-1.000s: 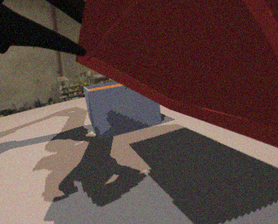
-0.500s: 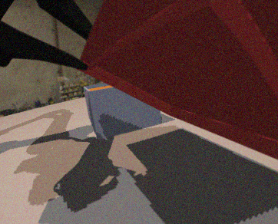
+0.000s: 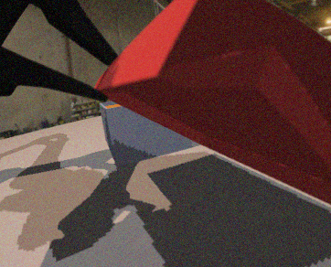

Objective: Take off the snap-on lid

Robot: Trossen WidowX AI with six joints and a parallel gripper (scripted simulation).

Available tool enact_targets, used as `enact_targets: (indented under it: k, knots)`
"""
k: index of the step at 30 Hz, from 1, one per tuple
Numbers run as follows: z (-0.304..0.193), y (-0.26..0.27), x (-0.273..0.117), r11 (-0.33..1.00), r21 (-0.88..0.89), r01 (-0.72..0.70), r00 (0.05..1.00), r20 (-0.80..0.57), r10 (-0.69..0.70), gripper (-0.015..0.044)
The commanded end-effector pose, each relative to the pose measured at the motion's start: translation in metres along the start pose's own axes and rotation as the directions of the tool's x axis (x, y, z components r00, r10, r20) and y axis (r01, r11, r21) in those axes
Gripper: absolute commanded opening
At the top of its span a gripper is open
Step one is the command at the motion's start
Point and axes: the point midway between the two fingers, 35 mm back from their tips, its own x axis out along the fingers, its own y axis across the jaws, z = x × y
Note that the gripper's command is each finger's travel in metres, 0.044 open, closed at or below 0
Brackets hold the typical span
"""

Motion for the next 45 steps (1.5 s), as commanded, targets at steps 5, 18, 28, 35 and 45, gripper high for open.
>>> enact_targets:
  k: [5, 18, 28, 35, 45]
  knots:
    - [0.001, -0.006, 0.004, 1.000, 0.003, -0.002, 1.000, 0.004, 0.002, 0.0000]
    - [0.001, -0.014, 0.011, 1.000, 0.003, -0.002, 1.000, 0.004, 0.002, 0.0000]
    - [0.001, -0.020, 0.016, 1.000, 0.003, -0.002, 1.000, 0.003, 0.002, 0.0000]
    - [0.001, -0.024, 0.020, 1.000, 0.003, -0.002, 1.000, 0.003, 0.002, 0.0000]
    - [0.001, -0.030, 0.025, 1.000, 0.004, -0.002, 1.000, 0.003, 0.002, 0.0000]
